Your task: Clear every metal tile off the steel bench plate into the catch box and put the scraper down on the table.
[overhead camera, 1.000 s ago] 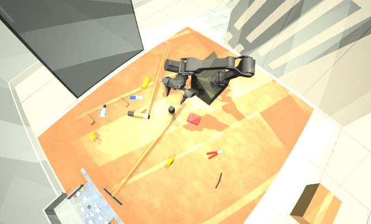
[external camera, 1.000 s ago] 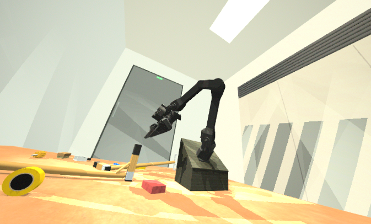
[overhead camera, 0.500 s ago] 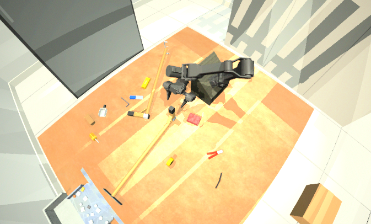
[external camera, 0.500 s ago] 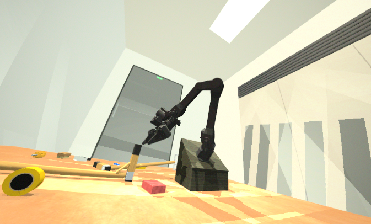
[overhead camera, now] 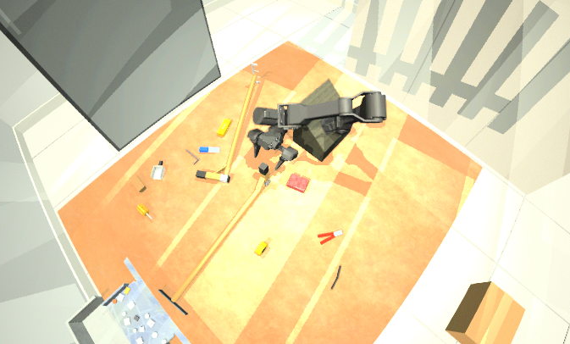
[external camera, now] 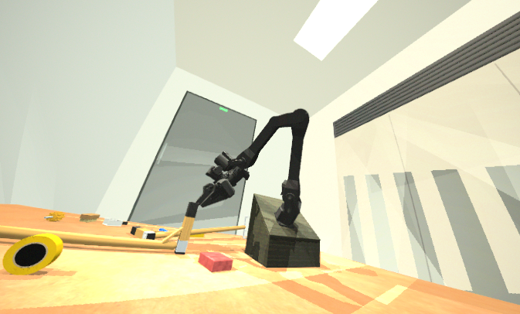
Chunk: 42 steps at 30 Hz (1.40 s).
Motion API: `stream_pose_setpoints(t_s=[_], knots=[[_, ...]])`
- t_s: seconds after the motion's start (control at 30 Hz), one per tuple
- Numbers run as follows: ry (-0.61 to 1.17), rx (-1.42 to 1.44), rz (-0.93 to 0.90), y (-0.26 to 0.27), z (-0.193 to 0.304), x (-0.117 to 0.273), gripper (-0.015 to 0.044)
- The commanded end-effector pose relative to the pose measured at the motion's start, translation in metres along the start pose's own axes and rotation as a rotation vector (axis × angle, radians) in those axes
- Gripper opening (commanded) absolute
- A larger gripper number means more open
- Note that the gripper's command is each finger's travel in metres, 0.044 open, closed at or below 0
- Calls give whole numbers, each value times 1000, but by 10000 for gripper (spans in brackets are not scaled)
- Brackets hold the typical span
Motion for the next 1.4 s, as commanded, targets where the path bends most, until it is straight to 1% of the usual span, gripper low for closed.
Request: stream_pose_setpoints(t_s=[0.0, 1.17, 1.37], knots=[[6, -12, 3, -2, 1, -7, 440], [-3, -14, -9, 2, 4, -62, 440], [-5, -2, -11, 3, 2, -58, 282]])
Point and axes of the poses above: the point midway between the two fingers, 35 mm back from their tips, its own x axis back along the fingers, its own y axis across the jaws, z = x × y, the point moved 8 cm from there along x, back along the fingers, and after that the axes turned 14 degrees about -x, right-handed, at the moved point
